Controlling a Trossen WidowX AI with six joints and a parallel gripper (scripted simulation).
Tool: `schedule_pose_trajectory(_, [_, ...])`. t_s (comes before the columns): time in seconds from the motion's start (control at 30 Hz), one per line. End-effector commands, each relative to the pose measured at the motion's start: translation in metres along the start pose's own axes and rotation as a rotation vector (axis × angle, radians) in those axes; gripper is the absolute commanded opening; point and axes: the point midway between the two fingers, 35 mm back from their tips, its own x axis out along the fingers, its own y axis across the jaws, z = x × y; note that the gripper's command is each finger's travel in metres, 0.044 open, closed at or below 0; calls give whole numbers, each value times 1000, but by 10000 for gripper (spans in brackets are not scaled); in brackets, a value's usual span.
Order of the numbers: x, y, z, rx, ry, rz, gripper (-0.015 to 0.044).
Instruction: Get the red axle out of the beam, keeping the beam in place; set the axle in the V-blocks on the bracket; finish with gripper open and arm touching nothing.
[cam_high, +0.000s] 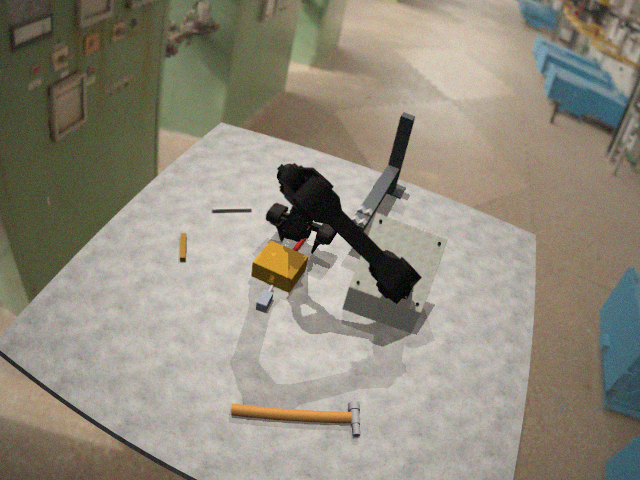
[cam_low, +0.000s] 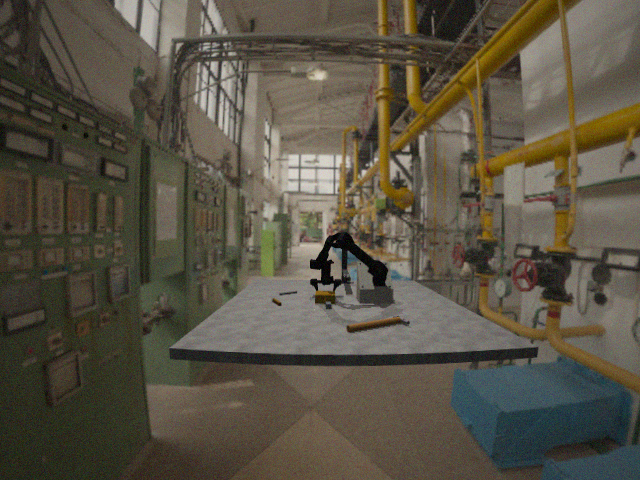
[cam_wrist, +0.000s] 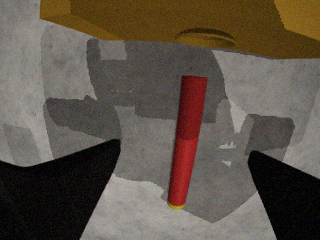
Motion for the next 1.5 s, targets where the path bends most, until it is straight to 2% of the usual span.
schedule_pose_trajectory(0.0, [3,2,1,6,-5,1,440])
schedule_pose_trajectory(0.1, [3,2,1,6,-5,1,440])
schedule_pose_trajectory(0.63, [2,1,0,1,-1,1,20])
schedule_pose_trajectory(0.73, [2,1,0,1,-1,1,0])
schedule_pose_trajectory(1.0, [-5,-1,-1,1,1,1,0])
schedule_pose_trajectory(1.47, [-101,-8,-6,11,7,0,0])
